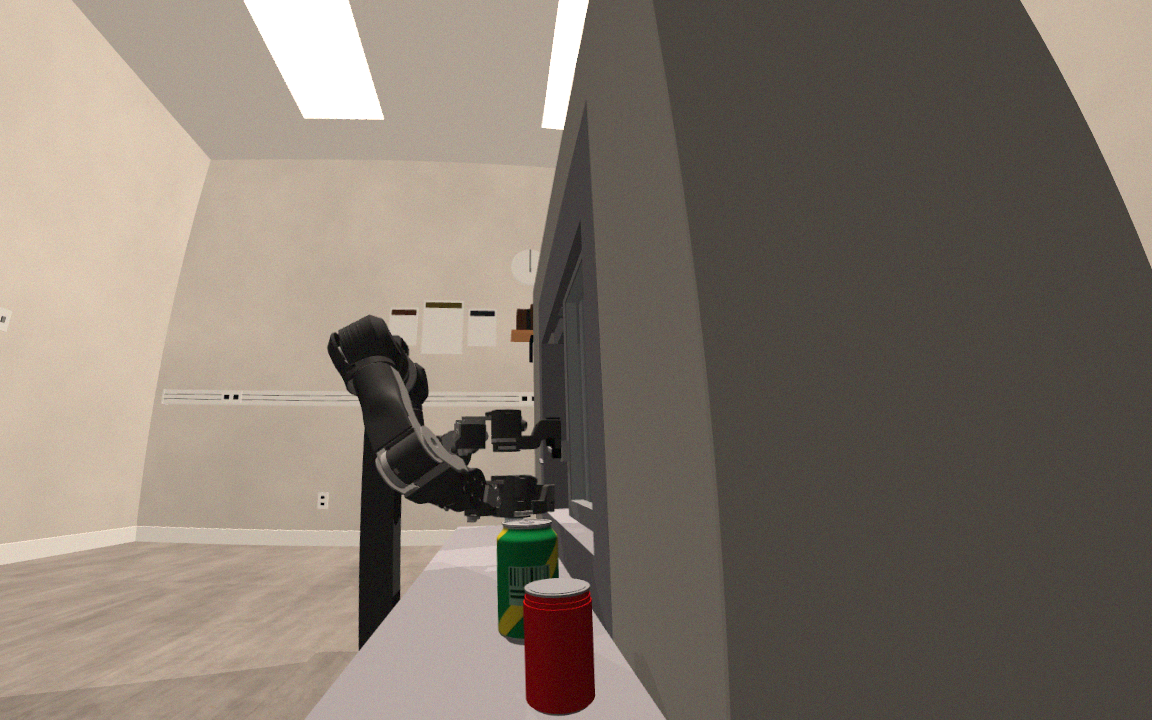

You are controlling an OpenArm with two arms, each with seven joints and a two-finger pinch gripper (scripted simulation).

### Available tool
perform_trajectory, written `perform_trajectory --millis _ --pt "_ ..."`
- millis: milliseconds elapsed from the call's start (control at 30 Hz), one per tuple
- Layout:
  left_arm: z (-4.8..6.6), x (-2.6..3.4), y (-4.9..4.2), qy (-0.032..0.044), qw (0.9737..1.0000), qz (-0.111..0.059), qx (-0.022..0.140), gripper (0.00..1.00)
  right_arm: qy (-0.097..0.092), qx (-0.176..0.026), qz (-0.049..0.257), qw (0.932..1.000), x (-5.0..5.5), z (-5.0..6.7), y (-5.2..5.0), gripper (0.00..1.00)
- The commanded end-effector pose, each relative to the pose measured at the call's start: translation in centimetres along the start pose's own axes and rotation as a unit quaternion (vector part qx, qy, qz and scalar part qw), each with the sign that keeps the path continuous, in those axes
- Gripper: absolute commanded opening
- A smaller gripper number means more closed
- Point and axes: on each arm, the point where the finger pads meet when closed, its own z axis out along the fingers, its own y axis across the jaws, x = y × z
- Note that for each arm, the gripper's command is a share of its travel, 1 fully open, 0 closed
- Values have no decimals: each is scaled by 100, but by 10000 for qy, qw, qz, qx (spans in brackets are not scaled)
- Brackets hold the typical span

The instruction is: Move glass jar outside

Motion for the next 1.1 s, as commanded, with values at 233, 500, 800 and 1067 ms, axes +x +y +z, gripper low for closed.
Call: perform_trajectory --millis 233,500,800,1067 --pt "-2 15 10 16 10000 -19 -21 30 39 9 15 10000 34 115 77 0" --pt "-3 14 45 4 9999 -58 -93 30 55 26 36 10000 42 251 161 0" --pt "-1 16 9 17 10000 -18 -16 30 25 112 25 9999 12 309 155 0" --pt "-3 14 45 4 9999 -58 -91 30 49 66 40 10000 35 353 207 0"
